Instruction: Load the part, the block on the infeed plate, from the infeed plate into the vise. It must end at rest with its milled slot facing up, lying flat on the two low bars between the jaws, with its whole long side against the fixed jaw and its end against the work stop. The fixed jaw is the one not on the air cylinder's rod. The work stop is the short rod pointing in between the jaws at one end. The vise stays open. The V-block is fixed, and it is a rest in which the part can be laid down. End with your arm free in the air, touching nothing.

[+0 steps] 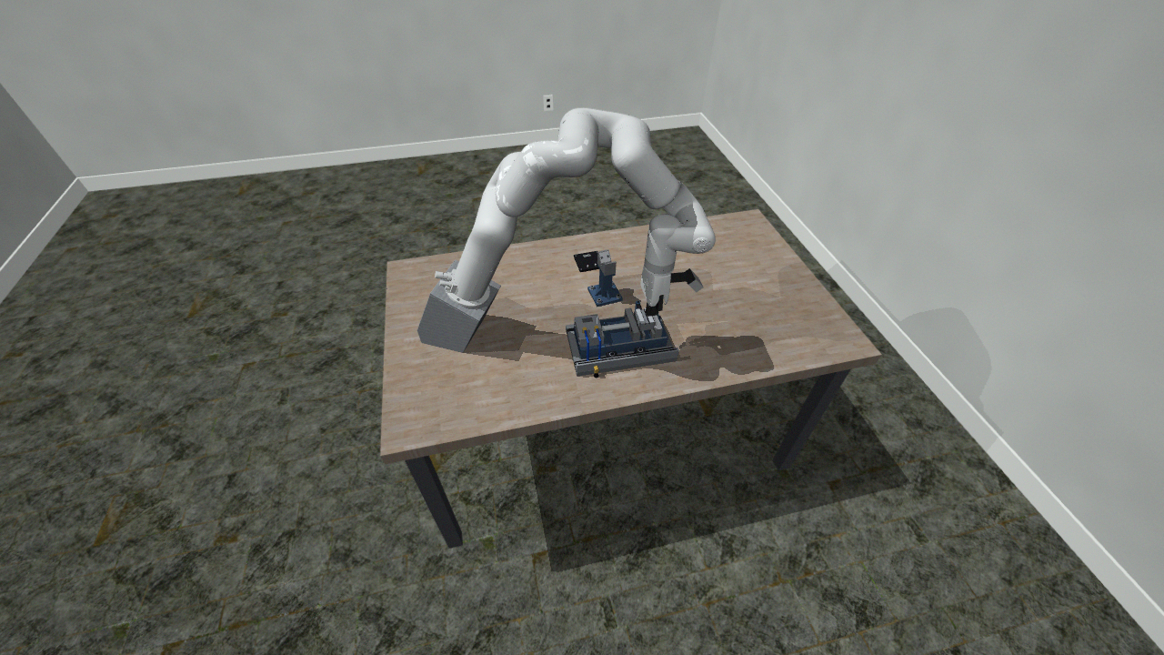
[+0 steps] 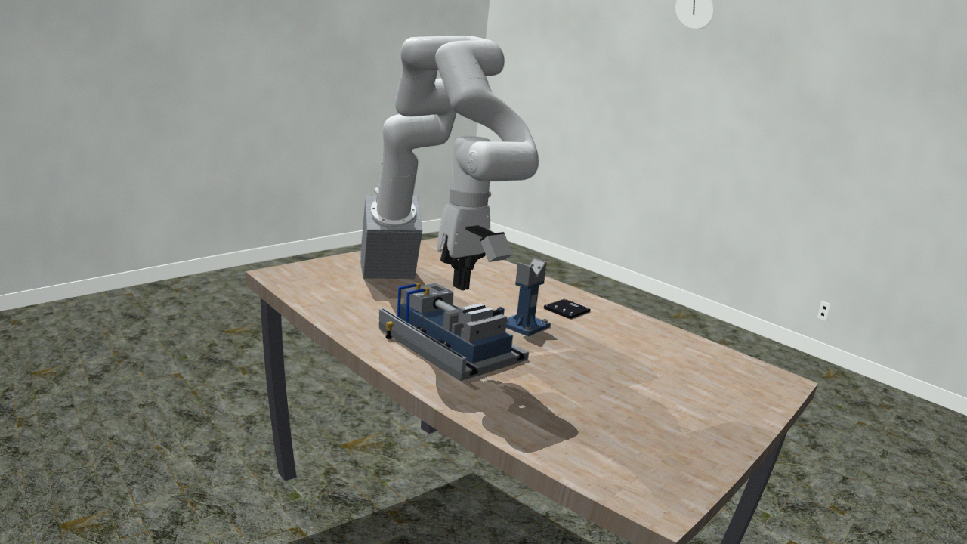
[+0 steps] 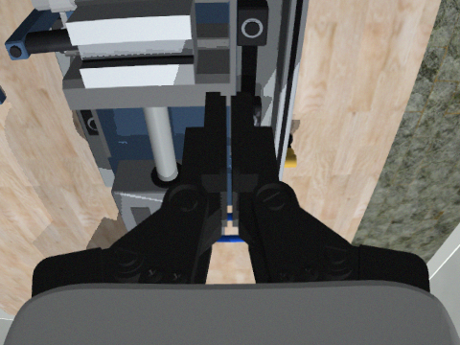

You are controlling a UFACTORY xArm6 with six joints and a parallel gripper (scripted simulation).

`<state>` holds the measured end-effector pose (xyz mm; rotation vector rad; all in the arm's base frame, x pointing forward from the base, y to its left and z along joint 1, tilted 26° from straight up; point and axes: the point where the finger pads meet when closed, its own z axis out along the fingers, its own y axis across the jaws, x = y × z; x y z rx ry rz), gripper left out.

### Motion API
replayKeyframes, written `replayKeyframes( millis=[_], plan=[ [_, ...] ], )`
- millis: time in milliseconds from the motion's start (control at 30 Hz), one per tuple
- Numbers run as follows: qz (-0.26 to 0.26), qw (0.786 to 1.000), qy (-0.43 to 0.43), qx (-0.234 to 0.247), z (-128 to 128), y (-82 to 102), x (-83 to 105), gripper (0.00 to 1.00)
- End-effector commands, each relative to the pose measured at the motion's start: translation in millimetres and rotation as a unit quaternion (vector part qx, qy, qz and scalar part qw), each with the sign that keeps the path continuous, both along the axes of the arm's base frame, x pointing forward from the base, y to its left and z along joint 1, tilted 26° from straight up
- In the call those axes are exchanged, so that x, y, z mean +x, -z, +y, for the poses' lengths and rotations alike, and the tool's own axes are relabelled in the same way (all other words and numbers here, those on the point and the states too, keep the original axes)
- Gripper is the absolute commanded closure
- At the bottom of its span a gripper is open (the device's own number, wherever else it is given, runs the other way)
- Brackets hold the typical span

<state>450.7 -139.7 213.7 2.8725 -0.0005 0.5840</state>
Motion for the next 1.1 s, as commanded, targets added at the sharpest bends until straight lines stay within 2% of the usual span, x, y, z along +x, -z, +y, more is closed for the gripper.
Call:
replayKeyframes(
  millis=[0,1067],
  plan=[
    [-0.002,1.0,0.0,0.0,0.0,-1.6,0.6,1.0],
    [-0.002,1.0,0.0,0.0,-0.2,-0.6,0.9,1.0]
  ],
)
